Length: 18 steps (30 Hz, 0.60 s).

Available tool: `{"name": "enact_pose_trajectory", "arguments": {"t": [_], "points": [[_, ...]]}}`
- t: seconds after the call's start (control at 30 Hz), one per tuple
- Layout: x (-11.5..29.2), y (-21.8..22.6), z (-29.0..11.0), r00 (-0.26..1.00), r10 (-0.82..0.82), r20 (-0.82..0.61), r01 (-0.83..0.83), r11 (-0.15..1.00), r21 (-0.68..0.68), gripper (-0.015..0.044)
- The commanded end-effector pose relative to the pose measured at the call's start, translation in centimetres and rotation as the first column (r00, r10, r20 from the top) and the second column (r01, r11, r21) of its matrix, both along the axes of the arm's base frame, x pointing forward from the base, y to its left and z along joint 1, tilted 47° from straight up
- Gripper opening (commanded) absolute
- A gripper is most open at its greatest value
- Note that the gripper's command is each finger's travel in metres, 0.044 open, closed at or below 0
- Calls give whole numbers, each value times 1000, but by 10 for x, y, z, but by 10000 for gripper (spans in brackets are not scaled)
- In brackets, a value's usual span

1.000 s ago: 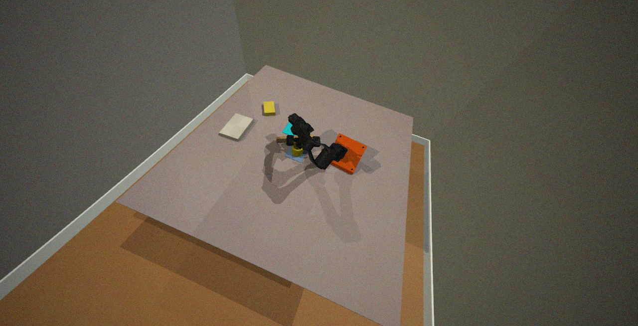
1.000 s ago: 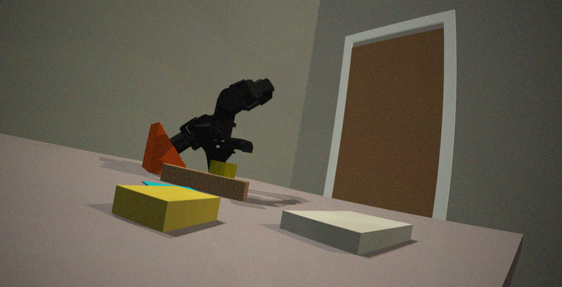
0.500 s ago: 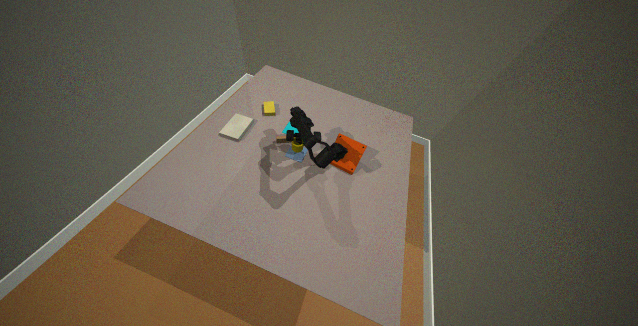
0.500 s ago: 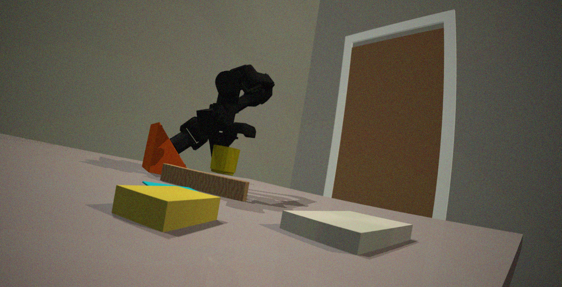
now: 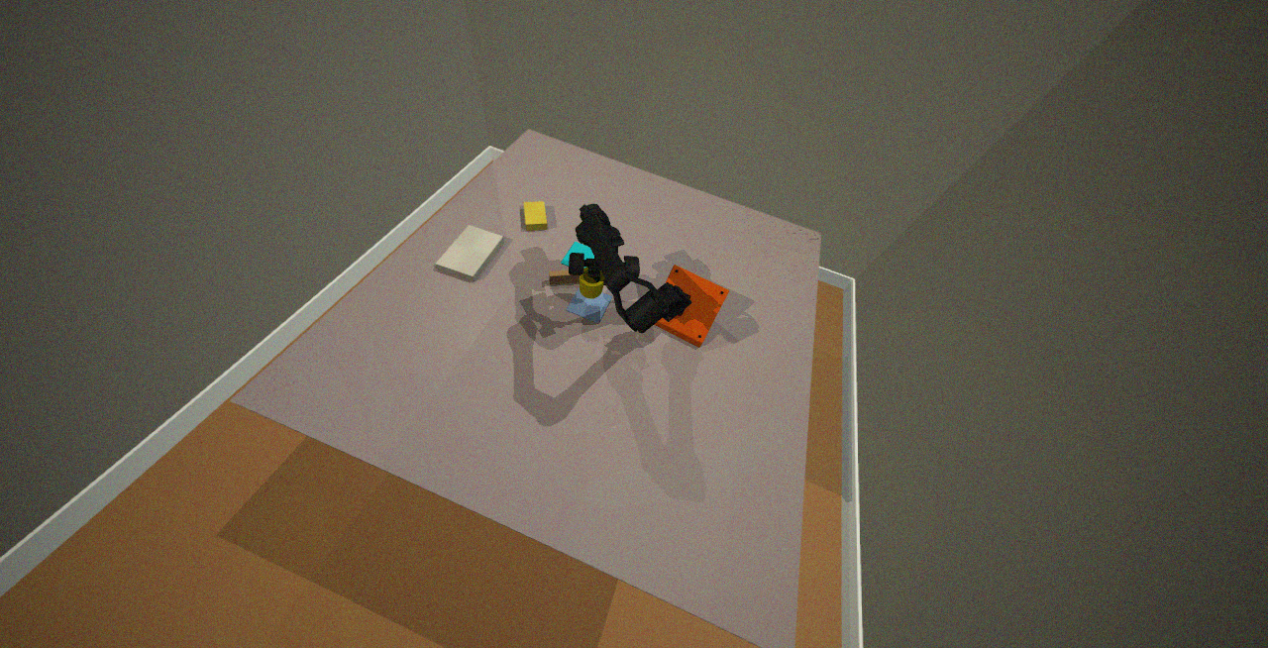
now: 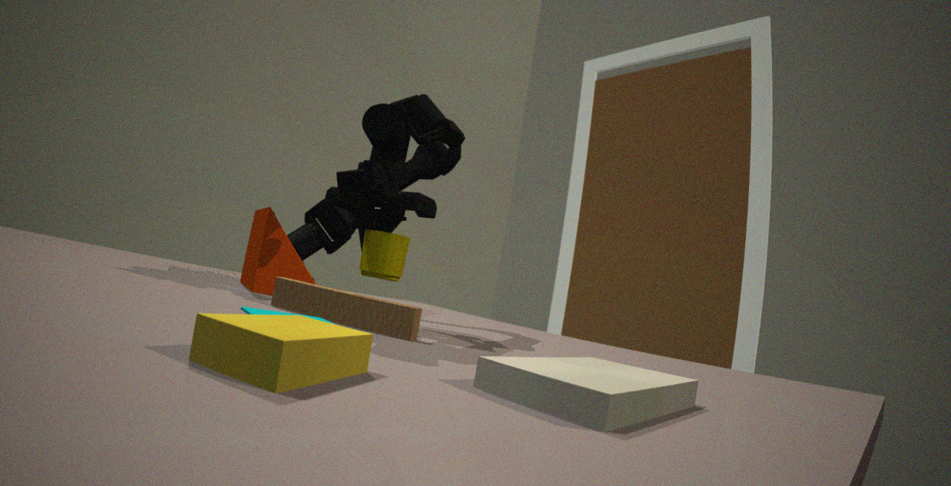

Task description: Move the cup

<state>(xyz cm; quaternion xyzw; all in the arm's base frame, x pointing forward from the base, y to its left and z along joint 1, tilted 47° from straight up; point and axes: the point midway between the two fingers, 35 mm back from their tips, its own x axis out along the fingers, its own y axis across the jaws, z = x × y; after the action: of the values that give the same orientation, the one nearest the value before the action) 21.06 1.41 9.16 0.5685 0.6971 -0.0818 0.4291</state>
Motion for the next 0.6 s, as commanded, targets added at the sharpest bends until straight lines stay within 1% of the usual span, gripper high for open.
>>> {"name": "enact_pose_trajectory", "arguments": {"t": [0.0,0.57], "points": [[0,0,0,1000,-2,-2,2,1000,0,0],[7,-6,-6,1000,-1,-2,1,1000,-1,0]]}}
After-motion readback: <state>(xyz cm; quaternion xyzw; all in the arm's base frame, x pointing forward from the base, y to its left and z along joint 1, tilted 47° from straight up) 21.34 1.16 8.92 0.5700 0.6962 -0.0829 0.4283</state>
